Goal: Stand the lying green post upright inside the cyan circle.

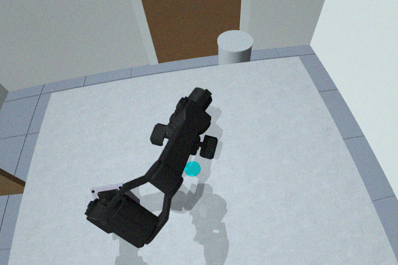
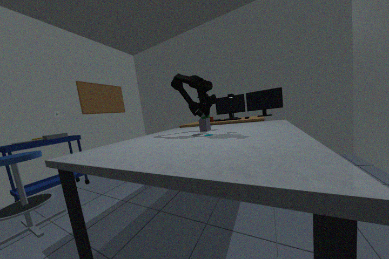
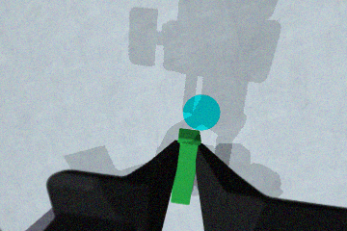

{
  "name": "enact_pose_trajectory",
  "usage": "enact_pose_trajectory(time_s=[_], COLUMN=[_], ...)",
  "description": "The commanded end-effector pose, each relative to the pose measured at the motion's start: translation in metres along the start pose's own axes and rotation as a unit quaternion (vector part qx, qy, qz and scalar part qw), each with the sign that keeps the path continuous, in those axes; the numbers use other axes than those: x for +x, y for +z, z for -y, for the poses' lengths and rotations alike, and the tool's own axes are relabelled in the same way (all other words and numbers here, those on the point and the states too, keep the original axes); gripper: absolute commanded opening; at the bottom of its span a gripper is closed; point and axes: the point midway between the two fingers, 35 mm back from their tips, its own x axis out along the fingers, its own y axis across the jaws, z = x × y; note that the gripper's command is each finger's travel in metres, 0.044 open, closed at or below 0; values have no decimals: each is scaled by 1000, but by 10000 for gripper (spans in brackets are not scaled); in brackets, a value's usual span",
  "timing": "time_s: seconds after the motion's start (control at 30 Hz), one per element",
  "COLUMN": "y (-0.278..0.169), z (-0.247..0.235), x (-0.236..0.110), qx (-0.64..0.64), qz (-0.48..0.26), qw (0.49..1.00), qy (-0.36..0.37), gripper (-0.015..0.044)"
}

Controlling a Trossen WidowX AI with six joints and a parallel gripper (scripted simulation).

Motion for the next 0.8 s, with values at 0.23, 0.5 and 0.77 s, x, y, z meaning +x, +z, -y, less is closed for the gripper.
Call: enact_pose_trajectory(time_s=[0.23,0.5,0.77], y=[-2,-3,-4], z=[-3,-5,-6], x=[5,9,13], qx=[0,-1,-1], qz=[27,44,62], qw=[999,998,997], qy=[25,41,56], gripper=[23,23,23])
